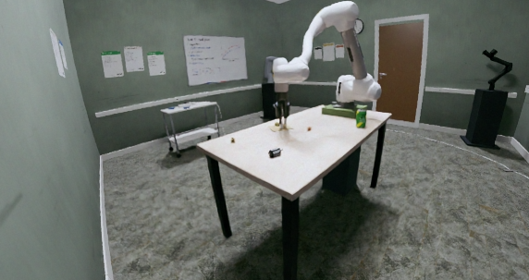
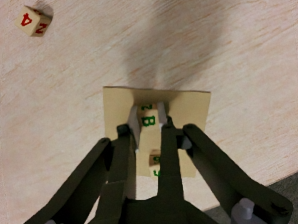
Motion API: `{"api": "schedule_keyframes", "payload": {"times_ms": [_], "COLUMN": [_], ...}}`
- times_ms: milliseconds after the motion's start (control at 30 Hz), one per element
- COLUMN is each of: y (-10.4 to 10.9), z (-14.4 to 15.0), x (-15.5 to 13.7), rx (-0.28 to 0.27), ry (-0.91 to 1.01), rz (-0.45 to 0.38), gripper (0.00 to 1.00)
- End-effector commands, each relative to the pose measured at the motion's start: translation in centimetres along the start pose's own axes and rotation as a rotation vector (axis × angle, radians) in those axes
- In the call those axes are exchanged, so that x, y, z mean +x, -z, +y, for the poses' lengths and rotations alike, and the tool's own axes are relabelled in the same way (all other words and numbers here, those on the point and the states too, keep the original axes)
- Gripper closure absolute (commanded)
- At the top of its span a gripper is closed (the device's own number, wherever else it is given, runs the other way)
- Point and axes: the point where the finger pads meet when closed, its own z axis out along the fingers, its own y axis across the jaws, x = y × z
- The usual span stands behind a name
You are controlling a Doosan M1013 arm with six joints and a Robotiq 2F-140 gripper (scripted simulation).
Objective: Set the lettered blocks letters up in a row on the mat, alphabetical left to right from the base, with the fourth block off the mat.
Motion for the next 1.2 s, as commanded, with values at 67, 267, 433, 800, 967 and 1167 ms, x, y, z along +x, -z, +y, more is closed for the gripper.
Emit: {"api": "schedule_keyframes", "payload": {"times_ms": [67,267,433,800,967,1167], "y": [0.01,-0.17,-0.27,-0.28,-0.28,-0.28], "z": [0.05,0.05,0.05,0.05,0.05,0.05], "x": [0.01,0.01,0.01,0.01,0.01,0.01], "rx": [-0.001,-0.001,-0.001,-0.001,-0.001,-0.001], "ry": [0.0,0.0,0.0,0.0,0.0,0.0], "rz": [0.0,0.0,0.0,0.0,0.0,0.0], "gripper": [0.78,0.78,0.78,0.78,0.78,0.78]}}
